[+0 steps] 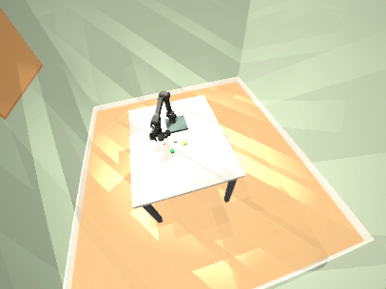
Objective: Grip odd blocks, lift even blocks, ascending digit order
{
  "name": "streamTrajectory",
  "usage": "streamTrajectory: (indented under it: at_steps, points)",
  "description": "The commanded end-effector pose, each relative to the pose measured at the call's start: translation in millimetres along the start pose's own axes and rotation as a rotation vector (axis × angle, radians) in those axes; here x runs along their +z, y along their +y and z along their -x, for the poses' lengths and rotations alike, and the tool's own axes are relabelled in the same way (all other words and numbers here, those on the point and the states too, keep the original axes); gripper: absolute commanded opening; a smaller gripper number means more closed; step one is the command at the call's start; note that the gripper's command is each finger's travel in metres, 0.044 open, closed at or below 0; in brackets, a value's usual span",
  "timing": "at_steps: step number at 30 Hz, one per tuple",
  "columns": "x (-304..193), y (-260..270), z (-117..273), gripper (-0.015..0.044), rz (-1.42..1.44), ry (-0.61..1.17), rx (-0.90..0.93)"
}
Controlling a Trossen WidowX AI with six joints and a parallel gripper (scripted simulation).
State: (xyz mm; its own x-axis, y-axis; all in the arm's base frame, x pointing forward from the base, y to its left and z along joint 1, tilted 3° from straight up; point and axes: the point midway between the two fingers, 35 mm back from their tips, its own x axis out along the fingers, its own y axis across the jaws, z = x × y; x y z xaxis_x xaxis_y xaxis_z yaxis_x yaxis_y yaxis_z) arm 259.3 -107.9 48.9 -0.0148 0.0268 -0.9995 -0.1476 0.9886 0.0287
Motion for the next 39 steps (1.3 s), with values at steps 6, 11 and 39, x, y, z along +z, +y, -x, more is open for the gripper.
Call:
streamTrajectory:
  at_steps: [6, 11, 39]
  points:
    - [1, -1, -13, 0.0400, 0.004, -0.005, -0.002]
    - [1, -1, -21, 0.0400, 0.004, -0.005, -0.002]
    - [1, 0, -36, 0.0120, 0.004, -0.004, -0.002]
